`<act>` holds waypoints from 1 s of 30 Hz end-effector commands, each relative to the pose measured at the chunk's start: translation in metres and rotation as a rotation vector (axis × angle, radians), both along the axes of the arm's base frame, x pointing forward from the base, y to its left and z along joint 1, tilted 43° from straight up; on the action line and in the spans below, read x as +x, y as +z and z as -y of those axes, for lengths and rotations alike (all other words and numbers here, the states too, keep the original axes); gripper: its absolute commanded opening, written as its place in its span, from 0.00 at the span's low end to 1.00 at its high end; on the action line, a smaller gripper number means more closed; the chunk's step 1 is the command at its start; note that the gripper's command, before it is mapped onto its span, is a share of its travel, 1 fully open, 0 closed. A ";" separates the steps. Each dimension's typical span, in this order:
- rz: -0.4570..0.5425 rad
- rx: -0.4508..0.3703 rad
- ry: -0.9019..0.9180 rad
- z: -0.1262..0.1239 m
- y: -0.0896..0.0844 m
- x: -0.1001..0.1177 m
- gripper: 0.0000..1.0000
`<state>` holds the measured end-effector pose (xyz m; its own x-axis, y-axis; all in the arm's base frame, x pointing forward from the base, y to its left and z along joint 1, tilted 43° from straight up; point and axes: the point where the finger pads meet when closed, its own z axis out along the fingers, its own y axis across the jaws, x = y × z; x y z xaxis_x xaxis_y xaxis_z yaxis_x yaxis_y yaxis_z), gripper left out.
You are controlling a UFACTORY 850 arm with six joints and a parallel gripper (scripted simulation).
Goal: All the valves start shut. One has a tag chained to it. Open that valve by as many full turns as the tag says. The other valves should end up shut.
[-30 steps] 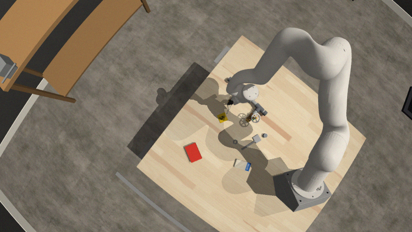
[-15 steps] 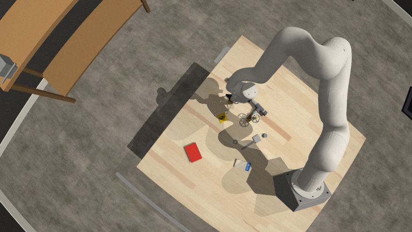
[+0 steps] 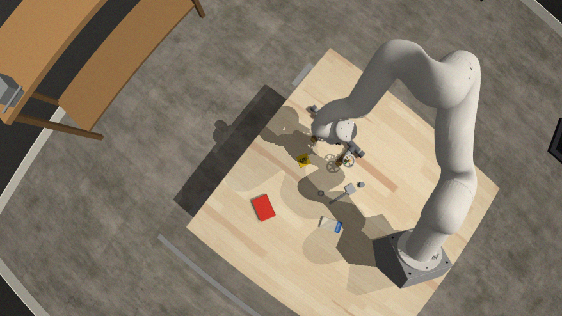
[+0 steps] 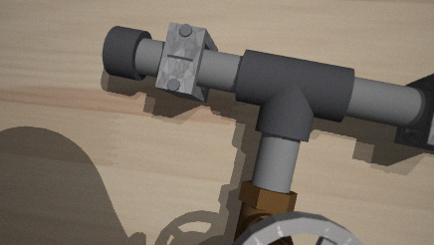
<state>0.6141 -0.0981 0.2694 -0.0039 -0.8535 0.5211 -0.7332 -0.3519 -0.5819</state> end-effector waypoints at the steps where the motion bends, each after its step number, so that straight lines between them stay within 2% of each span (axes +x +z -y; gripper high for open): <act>1: 0.033 0.002 0.009 0.001 0.001 0.000 1.00; 5: 0.033 0.002 0.009 0.001 0.001 0.000 1.00; 6: 0.033 0.002 0.009 0.001 0.001 0.000 0.00; 30: 0.033 0.002 0.009 0.001 0.001 0.000 0.00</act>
